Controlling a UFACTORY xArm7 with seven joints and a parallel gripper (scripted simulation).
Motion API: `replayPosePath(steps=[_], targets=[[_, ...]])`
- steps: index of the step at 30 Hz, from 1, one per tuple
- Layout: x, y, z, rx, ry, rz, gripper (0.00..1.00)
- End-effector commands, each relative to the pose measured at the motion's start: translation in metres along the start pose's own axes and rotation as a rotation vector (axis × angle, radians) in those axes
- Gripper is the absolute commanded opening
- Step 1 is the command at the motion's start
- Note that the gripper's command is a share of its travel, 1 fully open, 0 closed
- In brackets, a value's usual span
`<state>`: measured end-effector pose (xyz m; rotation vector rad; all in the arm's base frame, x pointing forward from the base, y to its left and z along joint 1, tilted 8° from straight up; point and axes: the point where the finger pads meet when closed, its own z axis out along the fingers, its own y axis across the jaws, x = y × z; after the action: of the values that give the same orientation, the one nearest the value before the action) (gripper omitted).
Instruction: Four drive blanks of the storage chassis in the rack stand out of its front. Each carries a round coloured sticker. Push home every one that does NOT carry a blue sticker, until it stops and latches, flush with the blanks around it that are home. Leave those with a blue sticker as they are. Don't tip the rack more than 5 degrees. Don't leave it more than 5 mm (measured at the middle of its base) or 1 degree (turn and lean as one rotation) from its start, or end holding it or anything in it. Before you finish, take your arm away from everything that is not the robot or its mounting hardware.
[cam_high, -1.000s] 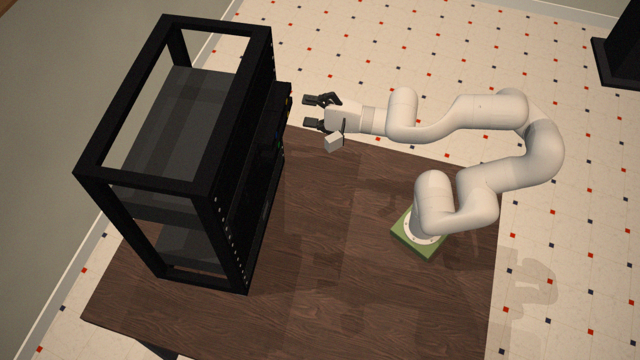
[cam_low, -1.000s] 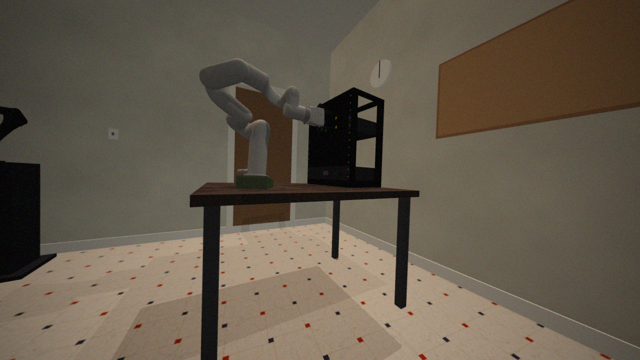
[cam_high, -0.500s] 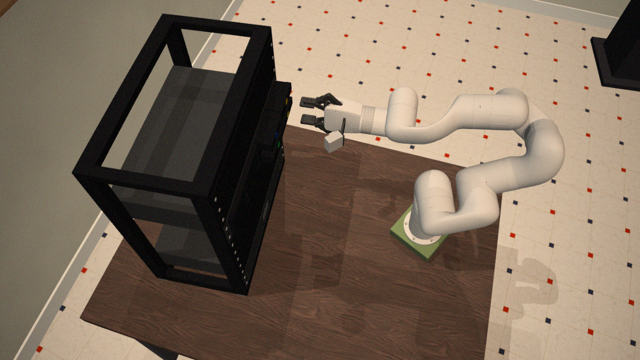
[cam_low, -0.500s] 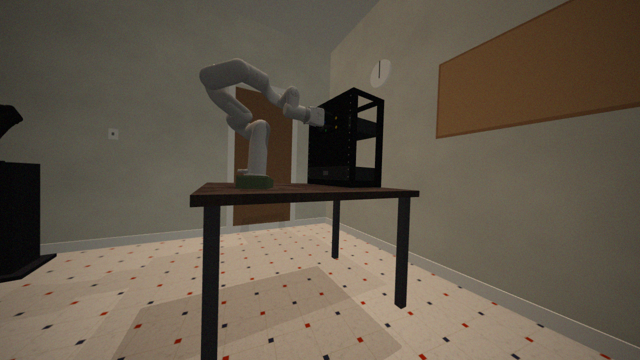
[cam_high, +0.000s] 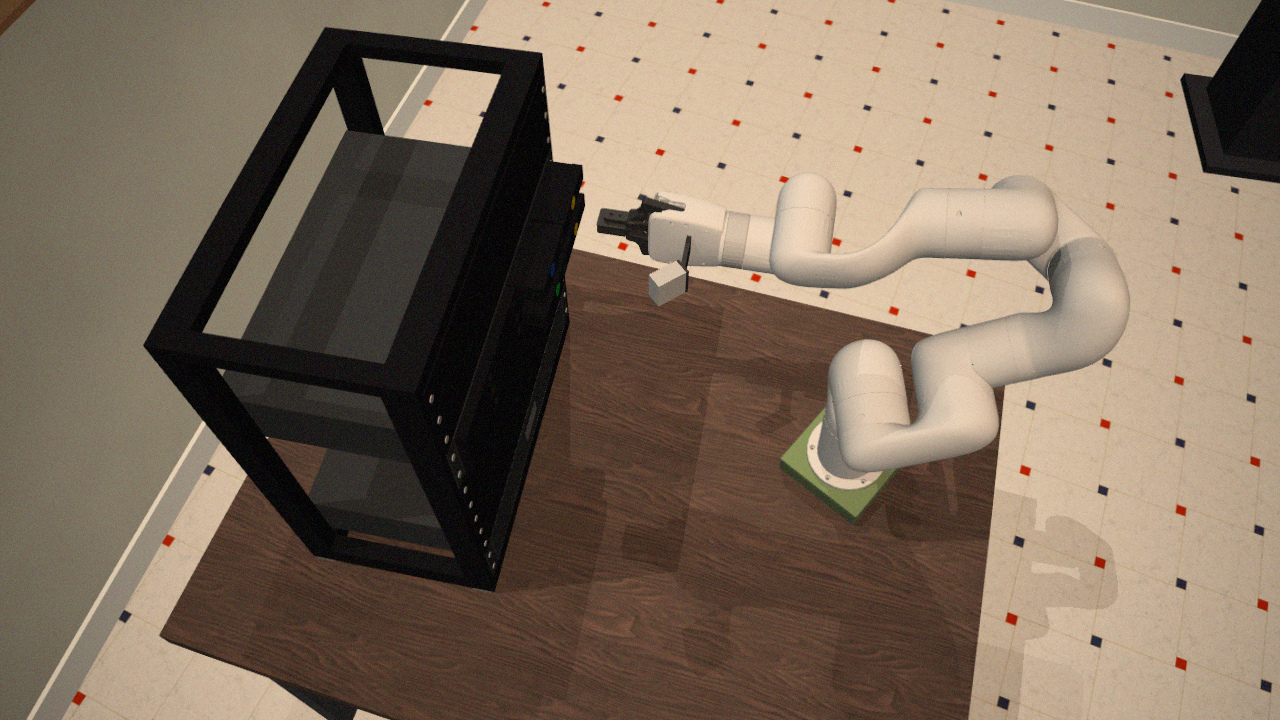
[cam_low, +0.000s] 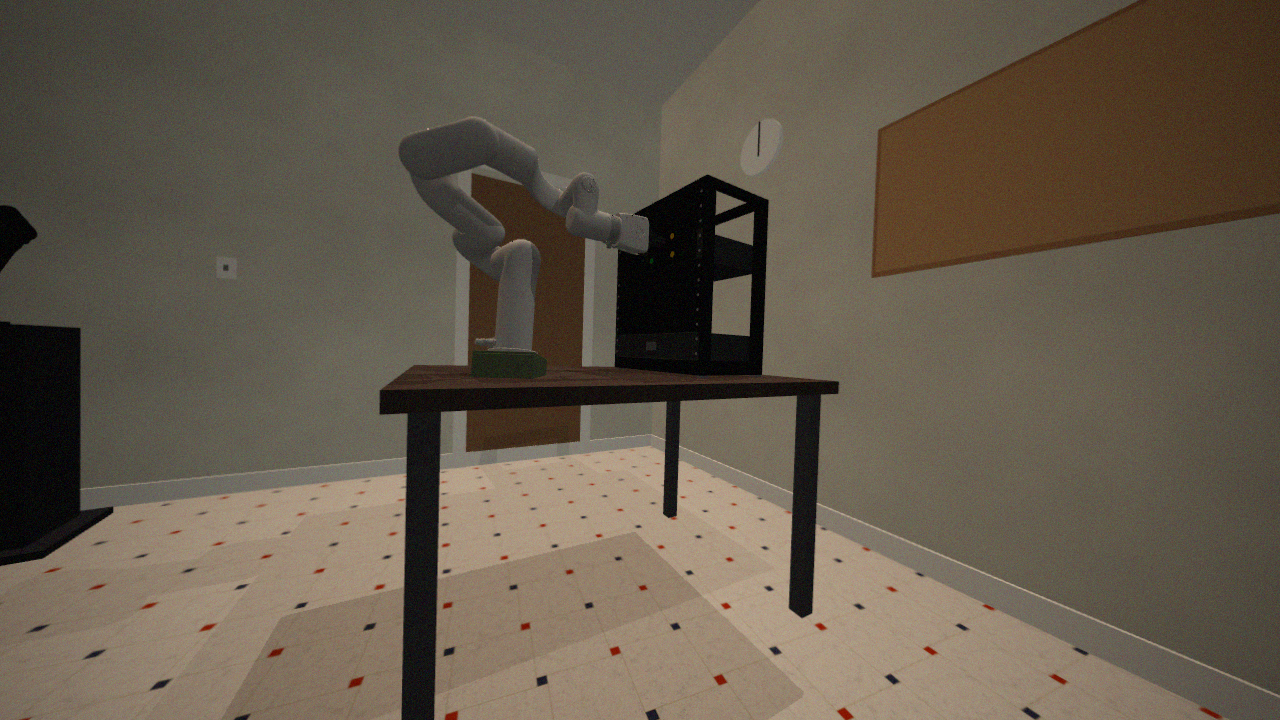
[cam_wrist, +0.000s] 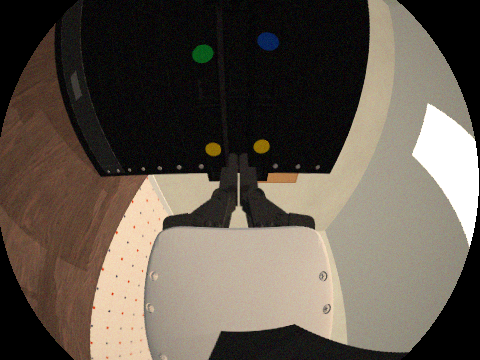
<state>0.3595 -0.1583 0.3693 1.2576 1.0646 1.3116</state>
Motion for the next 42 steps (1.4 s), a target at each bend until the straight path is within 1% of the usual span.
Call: replayPosePath(steps=[1, 17, 21, 26, 28, 37, 42], targets=[[0.000, 0.002, 0.000, -0.003, -0.001, -0.001, 0.00], [0.000, 0.002, 0.000, -0.003, -0.001, -0.001, 0.00], [0.005, 0.000, -0.001, -0.003, 0.000, -0.001, 0.00], [0.024, -0.006, -0.006, -0.003, 0.000, -0.001, 0.00], [0.024, -0.006, -0.006, -0.003, 0.000, -0.001, 0.00], [0.075, -0.020, -0.018, -0.003, 0.000, -0.001, 0.00], [0.095, -0.026, -0.023, -0.003, 0.000, -0.001, 0.00]])
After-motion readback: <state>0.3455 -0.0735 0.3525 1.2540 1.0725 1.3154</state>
